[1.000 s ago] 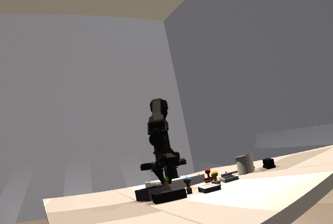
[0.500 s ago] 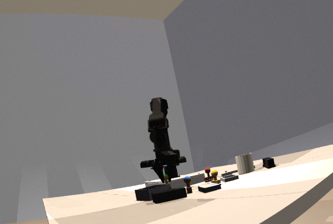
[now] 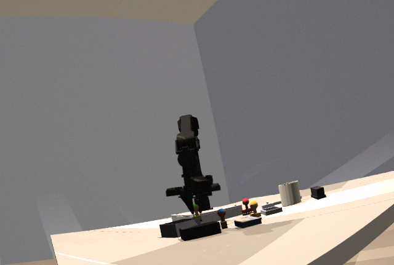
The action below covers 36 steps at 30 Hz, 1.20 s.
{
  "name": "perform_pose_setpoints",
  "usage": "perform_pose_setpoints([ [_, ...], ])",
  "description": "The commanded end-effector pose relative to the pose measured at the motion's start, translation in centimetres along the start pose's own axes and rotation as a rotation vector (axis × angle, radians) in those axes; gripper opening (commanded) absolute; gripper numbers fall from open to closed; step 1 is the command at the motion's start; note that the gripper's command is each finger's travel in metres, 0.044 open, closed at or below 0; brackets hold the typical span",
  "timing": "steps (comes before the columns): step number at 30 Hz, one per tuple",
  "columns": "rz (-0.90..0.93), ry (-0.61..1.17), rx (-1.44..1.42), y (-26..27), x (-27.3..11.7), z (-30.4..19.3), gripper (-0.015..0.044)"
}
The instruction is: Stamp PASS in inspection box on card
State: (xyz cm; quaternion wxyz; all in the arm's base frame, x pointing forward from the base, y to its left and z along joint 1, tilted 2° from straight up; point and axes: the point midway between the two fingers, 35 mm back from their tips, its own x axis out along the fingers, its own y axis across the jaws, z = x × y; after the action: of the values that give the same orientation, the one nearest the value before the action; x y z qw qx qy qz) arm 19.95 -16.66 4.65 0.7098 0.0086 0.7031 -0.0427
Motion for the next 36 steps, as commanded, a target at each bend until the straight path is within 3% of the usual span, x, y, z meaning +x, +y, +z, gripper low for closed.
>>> perform_pose_setpoints([
  [1, -0.006, 0.004, 0.004, 0.0, -0.2, 0.0, 0.0],
  [36, -0.035, 0.013, 0.004, 0.0, -1.9, 0.0, 0.0],
])
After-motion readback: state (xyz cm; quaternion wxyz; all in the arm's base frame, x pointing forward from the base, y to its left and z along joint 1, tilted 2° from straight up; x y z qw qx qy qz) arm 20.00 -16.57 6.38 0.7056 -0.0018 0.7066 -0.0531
